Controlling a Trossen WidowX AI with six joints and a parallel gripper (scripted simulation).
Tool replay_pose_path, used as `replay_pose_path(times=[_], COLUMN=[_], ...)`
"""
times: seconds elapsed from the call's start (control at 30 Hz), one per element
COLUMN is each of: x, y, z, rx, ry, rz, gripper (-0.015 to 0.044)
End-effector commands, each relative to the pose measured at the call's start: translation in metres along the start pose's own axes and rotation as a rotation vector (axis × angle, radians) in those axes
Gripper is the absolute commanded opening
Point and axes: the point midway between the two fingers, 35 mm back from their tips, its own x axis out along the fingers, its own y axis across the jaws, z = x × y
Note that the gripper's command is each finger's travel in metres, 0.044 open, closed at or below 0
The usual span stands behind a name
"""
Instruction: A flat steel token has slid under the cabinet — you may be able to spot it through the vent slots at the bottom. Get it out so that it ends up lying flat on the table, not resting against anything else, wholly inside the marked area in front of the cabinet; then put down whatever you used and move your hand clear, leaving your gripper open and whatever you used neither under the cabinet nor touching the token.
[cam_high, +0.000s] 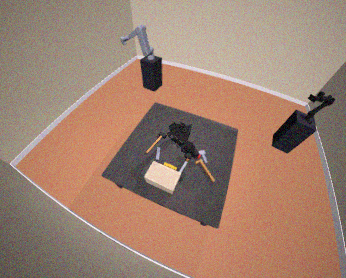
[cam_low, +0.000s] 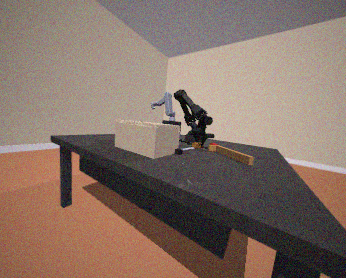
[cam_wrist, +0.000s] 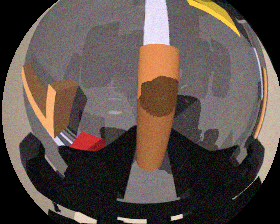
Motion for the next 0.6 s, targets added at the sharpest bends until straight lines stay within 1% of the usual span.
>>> replay_pose_path(times=[0.0, 0.57], x=[-0.002, -0.002], y=[-0.006, -0.023], z=[0.000, -0.001], rx=[-0.016, -0.041], ry=[-0.003, -0.003], rz=[0.002, 0.000], gripper=[0.0000, 0.0000])
